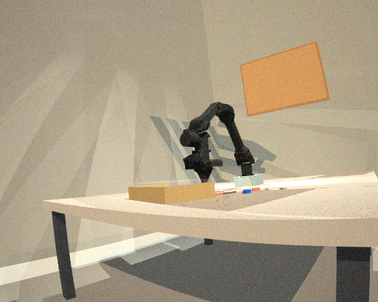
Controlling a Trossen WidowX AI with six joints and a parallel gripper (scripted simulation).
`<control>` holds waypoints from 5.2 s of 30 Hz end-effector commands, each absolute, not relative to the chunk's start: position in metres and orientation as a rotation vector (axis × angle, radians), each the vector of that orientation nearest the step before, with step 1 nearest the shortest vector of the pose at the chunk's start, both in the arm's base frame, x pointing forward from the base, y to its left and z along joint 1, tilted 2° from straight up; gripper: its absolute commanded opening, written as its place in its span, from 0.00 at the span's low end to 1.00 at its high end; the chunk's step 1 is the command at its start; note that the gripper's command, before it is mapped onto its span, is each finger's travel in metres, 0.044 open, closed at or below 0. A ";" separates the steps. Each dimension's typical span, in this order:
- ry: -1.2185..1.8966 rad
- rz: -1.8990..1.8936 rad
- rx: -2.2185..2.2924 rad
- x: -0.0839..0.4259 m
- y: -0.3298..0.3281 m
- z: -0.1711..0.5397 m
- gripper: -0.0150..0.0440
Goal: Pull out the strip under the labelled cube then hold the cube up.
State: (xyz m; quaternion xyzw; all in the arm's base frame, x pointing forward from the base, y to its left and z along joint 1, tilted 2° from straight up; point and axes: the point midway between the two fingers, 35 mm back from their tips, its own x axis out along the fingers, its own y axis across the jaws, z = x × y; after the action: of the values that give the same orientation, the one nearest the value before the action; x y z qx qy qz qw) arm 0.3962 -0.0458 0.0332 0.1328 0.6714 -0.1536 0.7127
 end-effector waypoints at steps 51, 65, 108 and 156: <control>1.499 -0.338 0.296 0.395 -0.048 0.003 0.25; 1.499 -0.338 0.296 0.395 -0.048 0.002 0.25; 1.501 -0.338 0.296 0.369 -0.037 -0.003 0.25; 1.506 -0.337 0.298 0.303 -0.009 -0.008 0.25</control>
State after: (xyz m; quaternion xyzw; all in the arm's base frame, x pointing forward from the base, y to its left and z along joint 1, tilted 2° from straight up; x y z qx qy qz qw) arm 0.3152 -0.0136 -0.0024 0.1356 0.6663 -0.1530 0.7171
